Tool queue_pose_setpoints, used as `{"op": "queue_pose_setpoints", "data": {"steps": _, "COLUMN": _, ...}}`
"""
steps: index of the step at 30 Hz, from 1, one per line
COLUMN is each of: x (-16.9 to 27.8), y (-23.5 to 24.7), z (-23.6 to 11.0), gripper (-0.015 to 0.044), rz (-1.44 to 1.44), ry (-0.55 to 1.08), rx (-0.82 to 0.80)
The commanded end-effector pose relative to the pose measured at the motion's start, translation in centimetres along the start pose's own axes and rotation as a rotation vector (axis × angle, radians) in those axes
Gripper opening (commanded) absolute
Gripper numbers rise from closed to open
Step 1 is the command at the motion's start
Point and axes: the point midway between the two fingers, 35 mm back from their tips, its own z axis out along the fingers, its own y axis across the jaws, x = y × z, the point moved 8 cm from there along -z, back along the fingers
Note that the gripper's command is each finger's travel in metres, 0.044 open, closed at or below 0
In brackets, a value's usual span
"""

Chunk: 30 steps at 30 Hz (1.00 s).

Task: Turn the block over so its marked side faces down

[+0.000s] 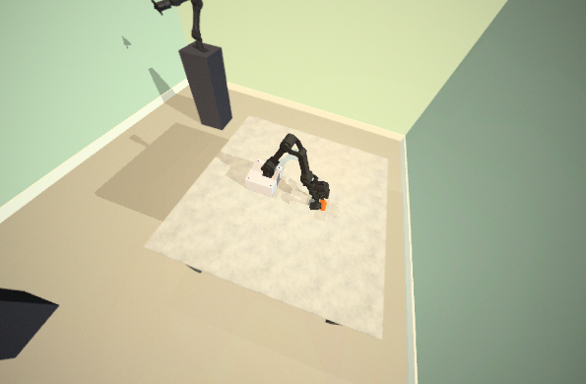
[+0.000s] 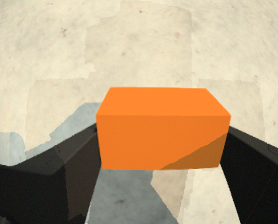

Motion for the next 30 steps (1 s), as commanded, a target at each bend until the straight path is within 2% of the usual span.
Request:
{"op": "queue_pose_setpoints", "data": {"steps": 1, "x": 0.6, "y": 0.0, "z": 0.9, "gripper": 0.0, "rz": -0.001, "ry": -0.06, "rx": -0.007}}
{"op": "queue_pose_setpoints", "data": {"steps": 16, "x": 3.3, "y": -0.1, "z": 2.9, "gripper": 0.0, "rz": 0.009, "ry": -0.274, "rx": -0.014}}
{"op": "queue_pose_setpoints", "data": {"steps": 30, "x": 5.8, "y": 0.0, "z": 2.7, "gripper": 0.0, "rz": -0.005, "ry": -0.472, "rx": -0.009}}
